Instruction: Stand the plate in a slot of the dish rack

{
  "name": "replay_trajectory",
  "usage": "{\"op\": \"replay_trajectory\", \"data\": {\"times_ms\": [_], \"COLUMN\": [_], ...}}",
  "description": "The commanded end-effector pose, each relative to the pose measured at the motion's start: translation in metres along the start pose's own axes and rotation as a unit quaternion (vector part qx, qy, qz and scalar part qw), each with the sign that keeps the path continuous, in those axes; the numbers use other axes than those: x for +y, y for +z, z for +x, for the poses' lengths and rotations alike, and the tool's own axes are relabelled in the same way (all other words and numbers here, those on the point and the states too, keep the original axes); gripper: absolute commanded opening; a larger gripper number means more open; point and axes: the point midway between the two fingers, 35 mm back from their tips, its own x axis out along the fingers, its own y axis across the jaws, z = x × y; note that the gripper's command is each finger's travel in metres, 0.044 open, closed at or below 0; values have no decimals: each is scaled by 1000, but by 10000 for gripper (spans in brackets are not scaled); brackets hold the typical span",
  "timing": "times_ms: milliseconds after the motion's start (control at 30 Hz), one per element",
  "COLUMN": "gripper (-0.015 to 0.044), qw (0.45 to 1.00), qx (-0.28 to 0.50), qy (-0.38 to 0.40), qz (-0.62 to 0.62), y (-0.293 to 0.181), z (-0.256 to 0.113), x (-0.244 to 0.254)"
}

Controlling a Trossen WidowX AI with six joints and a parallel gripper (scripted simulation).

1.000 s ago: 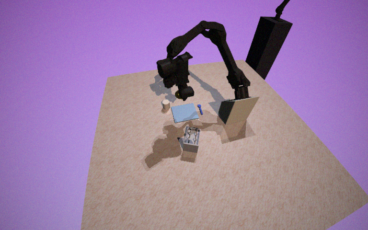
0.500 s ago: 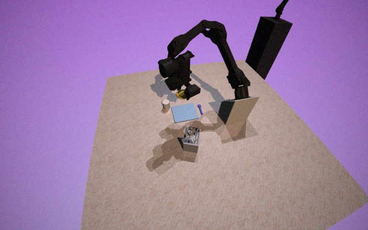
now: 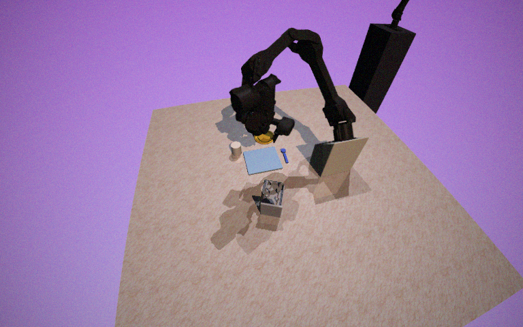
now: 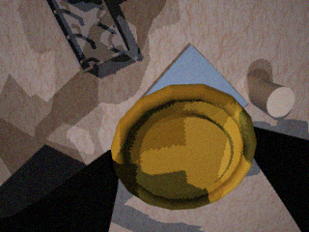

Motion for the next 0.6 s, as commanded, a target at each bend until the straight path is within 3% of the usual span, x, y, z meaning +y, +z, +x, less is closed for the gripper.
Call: {"op": "replay_trajectory", "data": {"times_ms": [0, 567], "gripper": [0, 0], "qw": [997, 934], "qx": [-2, -3], "qy": [0, 0], "qz": [-71, -358], "y": [3, 10], "z": [-1, -1], "x": [7, 28]}}
